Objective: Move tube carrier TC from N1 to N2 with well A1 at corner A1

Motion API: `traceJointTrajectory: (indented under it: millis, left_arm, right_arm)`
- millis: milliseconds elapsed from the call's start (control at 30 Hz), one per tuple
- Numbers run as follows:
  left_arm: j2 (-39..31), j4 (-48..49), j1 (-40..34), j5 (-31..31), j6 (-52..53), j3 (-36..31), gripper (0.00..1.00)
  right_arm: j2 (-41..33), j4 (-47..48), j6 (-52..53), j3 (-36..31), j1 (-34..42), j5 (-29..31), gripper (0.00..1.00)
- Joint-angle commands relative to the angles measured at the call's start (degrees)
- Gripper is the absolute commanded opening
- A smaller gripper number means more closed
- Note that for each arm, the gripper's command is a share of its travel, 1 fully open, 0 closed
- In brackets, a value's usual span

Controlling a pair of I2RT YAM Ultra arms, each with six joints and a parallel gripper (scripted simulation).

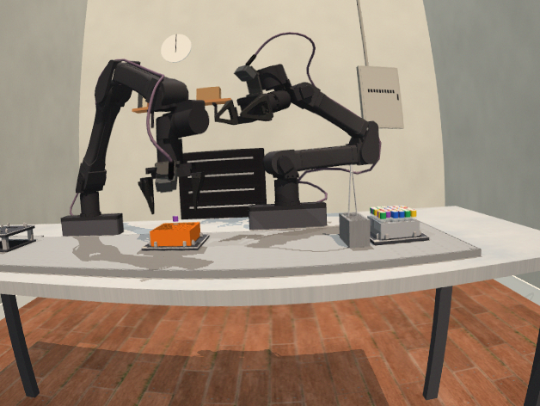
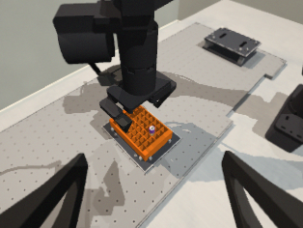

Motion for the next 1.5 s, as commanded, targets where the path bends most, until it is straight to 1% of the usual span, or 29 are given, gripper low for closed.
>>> traceJointTrajectory:
  millis: [0,133,333,1000,1467]
  left_arm:
    - [-0.22,0.41,-0.78,-0.67,-0.18,0.2,1.0]
    - [-0.22,0.41,-0.79,-0.67,-0.18,0.2,1.0]
    - [-0.22,0.41,-0.79,-0.67,-0.18,0.2,1.0]
    - [-0.22,0.41,-0.79,-0.67,-0.18,0.2,1.0]
    - [-0.22,0.41,-0.79,-0.67,-0.18,0.2,1.0]
  right_arm:
    - [1.32,-3.77,2.72,3.9,0.58,1.37,1.0]
    - [1.93,-3.22,2.18,4.75,0.6,1.32,1.0]
    - [2.31,-0.75,2.14,1.98,0.54,1.33,1.0]
    - [3.18,4.07,2.14,-1.48,0.17,1.32,1.0]
    - [5.23,8.17,2.13,-4.07,0.17,1.33,1.0]
